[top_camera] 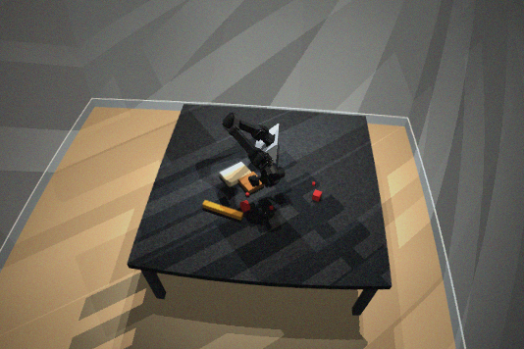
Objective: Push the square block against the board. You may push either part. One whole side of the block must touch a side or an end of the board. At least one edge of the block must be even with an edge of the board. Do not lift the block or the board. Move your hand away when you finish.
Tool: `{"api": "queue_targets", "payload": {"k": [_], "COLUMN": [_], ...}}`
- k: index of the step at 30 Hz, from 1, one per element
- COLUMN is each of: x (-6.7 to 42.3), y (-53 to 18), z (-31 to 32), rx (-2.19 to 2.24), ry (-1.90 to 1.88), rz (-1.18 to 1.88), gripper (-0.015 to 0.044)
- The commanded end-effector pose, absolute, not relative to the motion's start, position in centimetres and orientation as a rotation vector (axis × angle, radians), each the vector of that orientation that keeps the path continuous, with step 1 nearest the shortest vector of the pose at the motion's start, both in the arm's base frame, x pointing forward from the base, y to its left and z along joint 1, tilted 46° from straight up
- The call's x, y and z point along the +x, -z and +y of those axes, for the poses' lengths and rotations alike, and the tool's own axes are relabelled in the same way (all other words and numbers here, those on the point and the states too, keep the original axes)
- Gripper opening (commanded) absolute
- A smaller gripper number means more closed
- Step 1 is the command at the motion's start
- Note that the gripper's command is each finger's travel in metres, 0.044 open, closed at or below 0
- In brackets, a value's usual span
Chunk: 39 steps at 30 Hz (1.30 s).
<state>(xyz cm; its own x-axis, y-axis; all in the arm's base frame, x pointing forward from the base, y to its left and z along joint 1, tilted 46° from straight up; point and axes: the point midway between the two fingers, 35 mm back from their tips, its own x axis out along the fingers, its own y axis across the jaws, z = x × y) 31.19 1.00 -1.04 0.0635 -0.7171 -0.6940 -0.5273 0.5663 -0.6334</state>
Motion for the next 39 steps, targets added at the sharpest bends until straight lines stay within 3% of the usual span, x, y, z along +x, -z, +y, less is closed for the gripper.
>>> {"api": "queue_targets", "payload": {"k": [1, 39], "x": [30.4, 20.1], "y": [0.7, -0.8], "z": [0.9, -1.8], "rx": [-1.005, 0.002], "ry": [0.263, 1.087], "rz": [1.574, 1.052], "gripper": [0.0, 0.0]}}
